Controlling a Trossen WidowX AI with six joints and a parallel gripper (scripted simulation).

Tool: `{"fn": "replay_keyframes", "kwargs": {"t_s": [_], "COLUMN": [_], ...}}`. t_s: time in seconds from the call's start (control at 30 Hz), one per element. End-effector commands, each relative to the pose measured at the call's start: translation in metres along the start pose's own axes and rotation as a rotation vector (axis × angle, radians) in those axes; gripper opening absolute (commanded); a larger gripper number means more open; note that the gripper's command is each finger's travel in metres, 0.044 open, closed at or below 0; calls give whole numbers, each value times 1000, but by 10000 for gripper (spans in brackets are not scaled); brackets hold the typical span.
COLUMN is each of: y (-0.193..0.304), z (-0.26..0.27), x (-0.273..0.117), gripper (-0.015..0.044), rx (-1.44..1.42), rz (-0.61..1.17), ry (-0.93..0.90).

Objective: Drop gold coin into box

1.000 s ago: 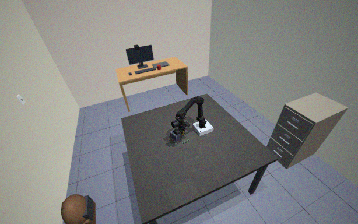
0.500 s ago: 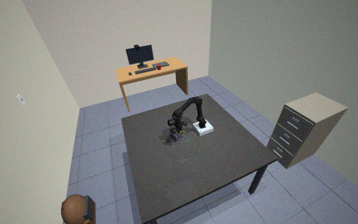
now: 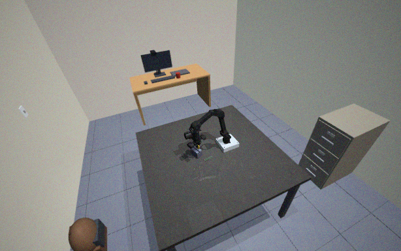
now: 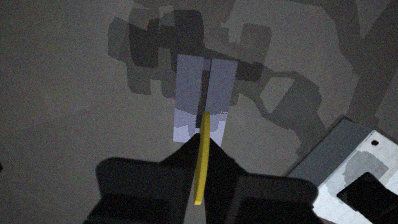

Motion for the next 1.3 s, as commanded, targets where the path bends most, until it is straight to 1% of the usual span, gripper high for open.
{"fn": "replay_keyframes", "kwargs": {"t_s": [0.0, 0.2, 1.27], "y": [-9, -20, -19], "z": [4, 8, 8], "x": [1, 1, 2], "gripper": [0, 0, 0], "rx": [-4, -4, -4], "rz": [-5, -6, -1], "ry": [2, 2, -1]}}
Point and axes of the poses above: the point midway between the two fingers, 35 mm back from their tips, its own x axis out along the fingers, its own z axis across the jaws, y = z × x, the point moved 3 cm from there along -x, back along the fingers, and after that the axes turned 15 degrees about x, right-handed, at the moved point
